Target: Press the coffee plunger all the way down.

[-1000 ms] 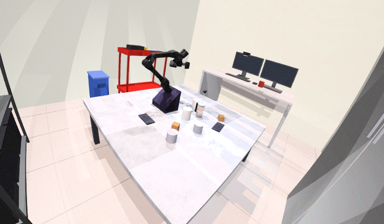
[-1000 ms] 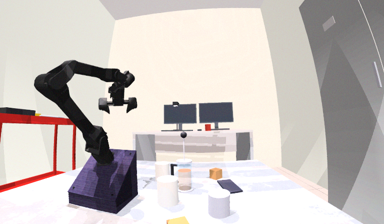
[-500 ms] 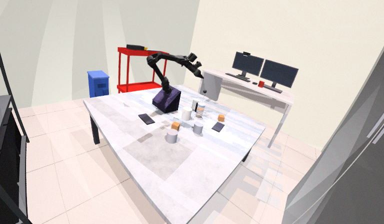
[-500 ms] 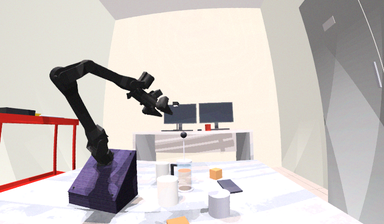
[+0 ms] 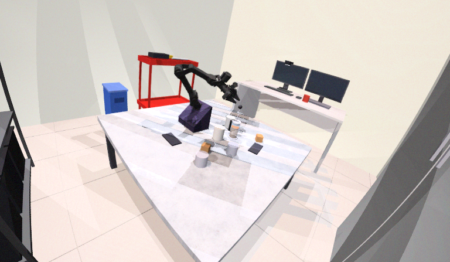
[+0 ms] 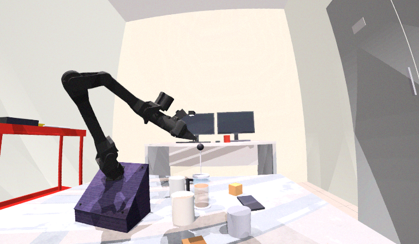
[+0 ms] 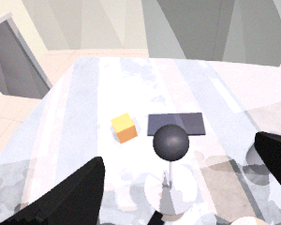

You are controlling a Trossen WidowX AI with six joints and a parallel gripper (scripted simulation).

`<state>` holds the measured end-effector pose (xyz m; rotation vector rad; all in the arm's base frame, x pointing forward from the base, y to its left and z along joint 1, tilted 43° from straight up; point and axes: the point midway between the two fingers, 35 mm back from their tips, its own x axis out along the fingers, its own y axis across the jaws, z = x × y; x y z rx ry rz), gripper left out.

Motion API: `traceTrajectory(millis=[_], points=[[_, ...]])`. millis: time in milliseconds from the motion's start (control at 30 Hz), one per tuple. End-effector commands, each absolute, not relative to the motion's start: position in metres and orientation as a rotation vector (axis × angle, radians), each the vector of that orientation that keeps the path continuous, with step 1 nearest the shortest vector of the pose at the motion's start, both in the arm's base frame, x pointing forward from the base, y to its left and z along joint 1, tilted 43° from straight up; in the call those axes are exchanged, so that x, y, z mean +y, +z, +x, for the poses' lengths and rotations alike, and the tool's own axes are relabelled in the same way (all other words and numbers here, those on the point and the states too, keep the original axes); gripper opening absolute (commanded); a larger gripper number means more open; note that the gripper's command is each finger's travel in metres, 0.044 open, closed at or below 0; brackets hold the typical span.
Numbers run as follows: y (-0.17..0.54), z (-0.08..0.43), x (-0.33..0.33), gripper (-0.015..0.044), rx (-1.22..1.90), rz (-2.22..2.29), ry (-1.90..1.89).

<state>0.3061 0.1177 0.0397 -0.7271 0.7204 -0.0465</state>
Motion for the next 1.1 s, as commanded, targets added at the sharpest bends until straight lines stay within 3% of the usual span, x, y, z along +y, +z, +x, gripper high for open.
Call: traceTrajectory(millis=[0, 967, 1067], points=[[0.031, 0.302, 0.111, 0.0440, 0.724, -0.734, -0.044], [0.008, 0.332, 0.099, 0.0440, 0.721, -0.734, -0.046], [0.008, 0.332, 0.099, 0.0361, 0.721, -0.734, -0.046]])
